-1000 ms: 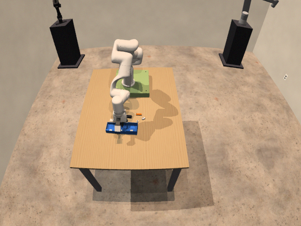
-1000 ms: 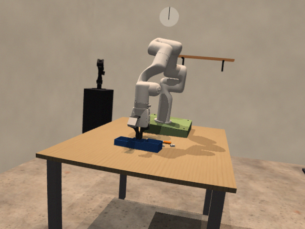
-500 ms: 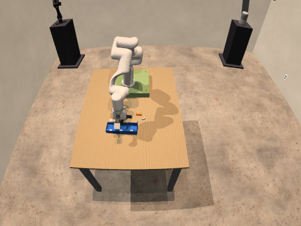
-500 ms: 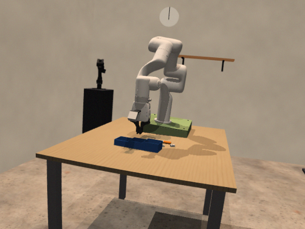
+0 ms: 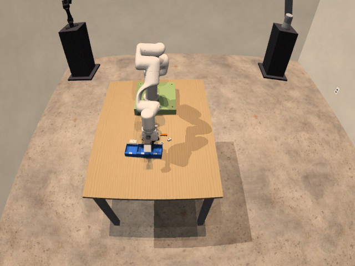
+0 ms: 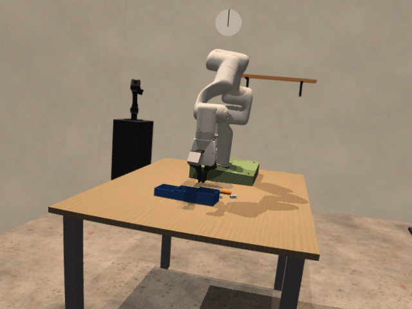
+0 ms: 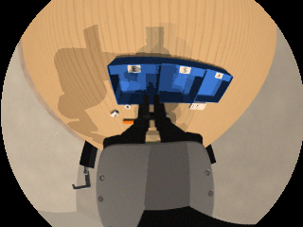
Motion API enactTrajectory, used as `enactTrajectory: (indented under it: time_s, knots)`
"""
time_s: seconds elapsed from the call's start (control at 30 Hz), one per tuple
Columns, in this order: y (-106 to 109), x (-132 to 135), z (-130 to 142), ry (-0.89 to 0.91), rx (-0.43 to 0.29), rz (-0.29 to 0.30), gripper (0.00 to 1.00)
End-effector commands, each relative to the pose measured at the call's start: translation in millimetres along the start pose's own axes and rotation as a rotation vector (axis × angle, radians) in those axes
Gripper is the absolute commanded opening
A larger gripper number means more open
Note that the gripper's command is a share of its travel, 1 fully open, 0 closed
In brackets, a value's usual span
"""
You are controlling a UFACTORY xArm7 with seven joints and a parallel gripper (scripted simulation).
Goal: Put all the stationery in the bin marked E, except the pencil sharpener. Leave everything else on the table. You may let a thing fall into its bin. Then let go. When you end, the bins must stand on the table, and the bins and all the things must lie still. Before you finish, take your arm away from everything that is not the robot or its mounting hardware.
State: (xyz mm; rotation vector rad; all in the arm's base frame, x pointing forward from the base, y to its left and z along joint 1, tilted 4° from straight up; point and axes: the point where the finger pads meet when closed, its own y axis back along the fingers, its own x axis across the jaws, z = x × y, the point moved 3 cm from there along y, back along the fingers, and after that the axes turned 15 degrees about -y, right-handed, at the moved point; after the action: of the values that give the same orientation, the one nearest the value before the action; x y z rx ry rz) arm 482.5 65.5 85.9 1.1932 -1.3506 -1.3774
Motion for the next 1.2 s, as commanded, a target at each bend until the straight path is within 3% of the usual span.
enactTrajectory:
  time_s: [0.0,0.27,1.17]
  knots:
    - [1.6,-18.3,2.7,-0.002,0.005,0.001,0.07]
    - [1.6,-26.6,4.9,-0.002,0.005,0.001,0.07]
    - [-57.9,-26.5,4.8,-0.002,0.005,0.001,0.07]
